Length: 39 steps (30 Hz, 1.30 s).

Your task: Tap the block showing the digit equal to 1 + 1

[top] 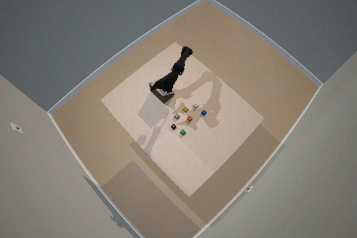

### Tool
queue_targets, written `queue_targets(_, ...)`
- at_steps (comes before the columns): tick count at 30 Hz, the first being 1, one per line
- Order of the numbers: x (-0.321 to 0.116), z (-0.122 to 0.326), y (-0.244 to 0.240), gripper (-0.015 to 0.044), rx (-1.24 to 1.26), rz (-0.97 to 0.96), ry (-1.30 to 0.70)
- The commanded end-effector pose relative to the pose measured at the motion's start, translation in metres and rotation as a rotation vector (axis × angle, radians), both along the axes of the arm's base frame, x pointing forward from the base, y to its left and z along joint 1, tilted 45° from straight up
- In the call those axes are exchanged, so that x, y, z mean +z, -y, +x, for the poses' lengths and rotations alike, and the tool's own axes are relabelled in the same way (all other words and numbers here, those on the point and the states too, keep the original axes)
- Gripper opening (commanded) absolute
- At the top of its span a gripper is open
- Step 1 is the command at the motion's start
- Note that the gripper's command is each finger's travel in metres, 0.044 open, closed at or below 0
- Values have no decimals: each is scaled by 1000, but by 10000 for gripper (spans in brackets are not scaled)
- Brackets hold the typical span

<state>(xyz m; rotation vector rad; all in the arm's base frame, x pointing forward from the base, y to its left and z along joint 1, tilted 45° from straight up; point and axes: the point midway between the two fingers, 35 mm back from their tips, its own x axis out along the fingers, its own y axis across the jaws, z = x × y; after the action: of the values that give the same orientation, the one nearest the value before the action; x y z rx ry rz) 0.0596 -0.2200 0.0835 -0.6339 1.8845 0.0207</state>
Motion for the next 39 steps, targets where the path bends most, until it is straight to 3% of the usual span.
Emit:
queue_targets(1,-1,2,0,400,0,7,4)
queue_targets(14,-58,118,-16,400,-101,570,189)
queue_targets(26,-132,211,-69,400,-431,1091,170)
queue_targets(39,-137,216,-73,400,-456,1117,163)
